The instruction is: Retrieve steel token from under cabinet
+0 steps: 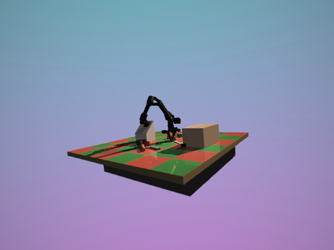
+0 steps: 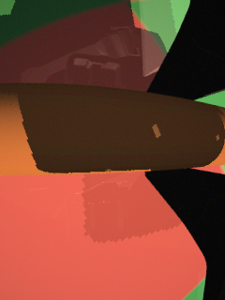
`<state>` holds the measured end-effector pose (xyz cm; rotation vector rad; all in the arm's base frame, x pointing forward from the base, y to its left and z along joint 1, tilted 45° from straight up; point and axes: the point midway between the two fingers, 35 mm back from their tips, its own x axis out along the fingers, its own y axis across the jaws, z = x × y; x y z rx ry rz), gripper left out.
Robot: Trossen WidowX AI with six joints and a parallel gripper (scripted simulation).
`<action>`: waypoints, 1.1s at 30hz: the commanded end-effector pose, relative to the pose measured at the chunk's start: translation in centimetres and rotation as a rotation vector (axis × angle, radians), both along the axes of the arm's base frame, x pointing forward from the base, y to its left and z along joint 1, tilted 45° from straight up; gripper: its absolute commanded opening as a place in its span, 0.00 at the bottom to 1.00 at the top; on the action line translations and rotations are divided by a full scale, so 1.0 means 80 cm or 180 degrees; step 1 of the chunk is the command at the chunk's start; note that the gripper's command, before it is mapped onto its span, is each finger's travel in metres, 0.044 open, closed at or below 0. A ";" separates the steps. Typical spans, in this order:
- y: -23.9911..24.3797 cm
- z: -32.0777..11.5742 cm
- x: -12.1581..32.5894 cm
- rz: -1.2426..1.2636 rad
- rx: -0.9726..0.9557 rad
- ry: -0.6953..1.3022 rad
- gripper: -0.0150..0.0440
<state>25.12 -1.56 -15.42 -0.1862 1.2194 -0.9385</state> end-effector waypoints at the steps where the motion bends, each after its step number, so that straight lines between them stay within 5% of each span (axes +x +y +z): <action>1: -0.004 0.008 0.003 0.0022 -0.0006 -0.0020 0.25; 33: -0.038 0.042 0.015 0.0020 -0.0014 -0.0020 0.25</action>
